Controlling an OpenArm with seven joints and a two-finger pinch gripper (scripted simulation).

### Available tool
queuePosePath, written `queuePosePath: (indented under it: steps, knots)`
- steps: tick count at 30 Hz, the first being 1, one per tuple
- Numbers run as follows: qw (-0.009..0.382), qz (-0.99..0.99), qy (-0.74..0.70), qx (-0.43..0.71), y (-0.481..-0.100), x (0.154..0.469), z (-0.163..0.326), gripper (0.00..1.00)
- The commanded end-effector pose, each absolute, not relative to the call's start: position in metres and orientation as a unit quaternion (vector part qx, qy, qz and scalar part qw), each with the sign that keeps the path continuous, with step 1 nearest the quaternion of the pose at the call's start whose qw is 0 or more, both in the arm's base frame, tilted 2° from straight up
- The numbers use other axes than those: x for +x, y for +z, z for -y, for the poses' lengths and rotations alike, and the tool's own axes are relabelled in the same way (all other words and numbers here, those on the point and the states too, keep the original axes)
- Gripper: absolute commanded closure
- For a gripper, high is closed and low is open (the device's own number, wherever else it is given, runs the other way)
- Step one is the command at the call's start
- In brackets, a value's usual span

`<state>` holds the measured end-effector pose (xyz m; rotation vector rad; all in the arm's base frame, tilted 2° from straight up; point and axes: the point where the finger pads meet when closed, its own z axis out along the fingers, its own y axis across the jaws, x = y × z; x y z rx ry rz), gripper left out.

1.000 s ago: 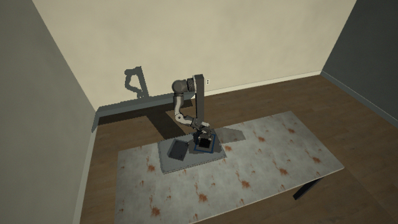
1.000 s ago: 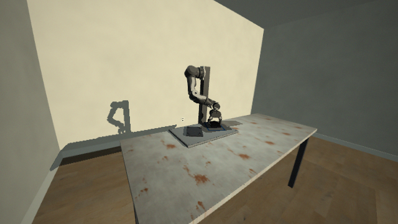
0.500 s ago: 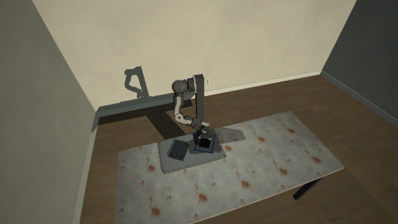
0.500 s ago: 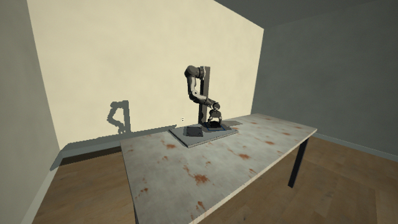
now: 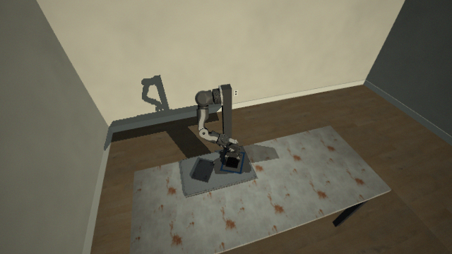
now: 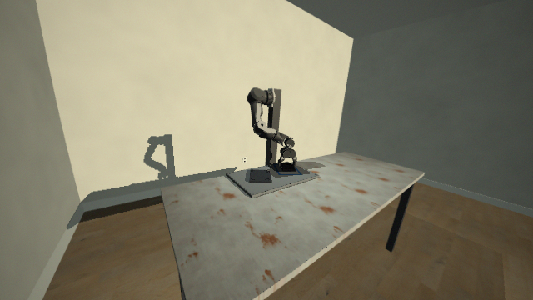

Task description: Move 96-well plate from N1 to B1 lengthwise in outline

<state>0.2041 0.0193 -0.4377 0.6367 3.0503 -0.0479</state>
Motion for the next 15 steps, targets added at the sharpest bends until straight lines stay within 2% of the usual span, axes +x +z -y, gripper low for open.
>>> queuePosePath:
  steps: [1,15]
  knots:
    - [0.013,-0.980,-0.011,0.201,-0.4376,0.2040,-0.0217,1.00]
    - [0.013,-0.980,-0.011,0.200,-0.4404,0.2037,-0.0214,1.00]
